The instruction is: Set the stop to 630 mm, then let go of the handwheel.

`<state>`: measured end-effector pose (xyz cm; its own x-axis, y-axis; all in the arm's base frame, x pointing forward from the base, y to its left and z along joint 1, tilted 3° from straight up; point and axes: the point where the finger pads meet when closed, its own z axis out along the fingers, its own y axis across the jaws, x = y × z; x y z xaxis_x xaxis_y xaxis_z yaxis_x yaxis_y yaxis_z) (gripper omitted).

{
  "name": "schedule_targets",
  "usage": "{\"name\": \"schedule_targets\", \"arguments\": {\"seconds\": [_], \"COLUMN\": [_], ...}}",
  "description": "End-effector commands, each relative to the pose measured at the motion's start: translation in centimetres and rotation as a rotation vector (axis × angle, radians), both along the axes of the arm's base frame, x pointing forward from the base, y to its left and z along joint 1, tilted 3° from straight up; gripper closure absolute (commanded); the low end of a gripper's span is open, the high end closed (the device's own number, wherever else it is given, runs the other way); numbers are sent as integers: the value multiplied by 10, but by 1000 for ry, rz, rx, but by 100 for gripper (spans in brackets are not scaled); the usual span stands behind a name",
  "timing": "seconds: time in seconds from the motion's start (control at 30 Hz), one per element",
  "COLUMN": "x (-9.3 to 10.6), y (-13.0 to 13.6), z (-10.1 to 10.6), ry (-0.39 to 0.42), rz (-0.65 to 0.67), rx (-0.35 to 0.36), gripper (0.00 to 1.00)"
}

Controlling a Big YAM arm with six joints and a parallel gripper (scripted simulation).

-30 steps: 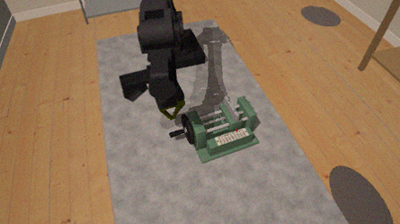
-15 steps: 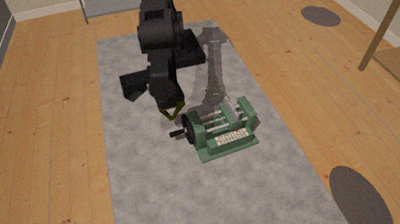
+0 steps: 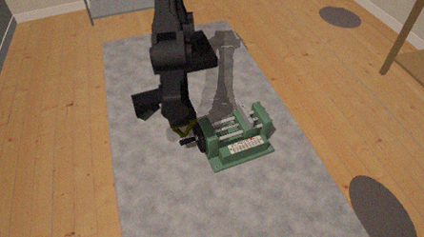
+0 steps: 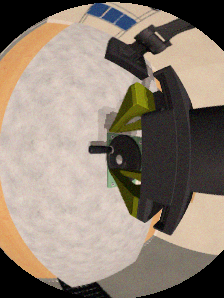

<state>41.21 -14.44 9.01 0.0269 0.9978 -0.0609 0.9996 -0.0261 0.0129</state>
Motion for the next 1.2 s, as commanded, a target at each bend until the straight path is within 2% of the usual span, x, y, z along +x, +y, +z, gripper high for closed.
{"name": "schedule_targets", "arguments": {"seconds": [0.0, 0.03, 0.37, 0.83, 0.9, 0.93, 1.0, 1.17], "x": [2, 2, 2, 2, 2, 5, 2, 2], "y": [-1, -1, -5, -8, -8, -7, -7, -8], "z": [4, -3, -15, -61, -61, -51, -68, -73], "ry": [-16, -2, -6, -5, -5, -34, -5, -5], "rz": [10, 10, 5, 5, 5, 9, 8, 5], "rx": [-8, -3, -4, -4, -4, -14, -4, -4], "gripper": [47, 47, 47, 47, 47, 47, 47, 47]}}
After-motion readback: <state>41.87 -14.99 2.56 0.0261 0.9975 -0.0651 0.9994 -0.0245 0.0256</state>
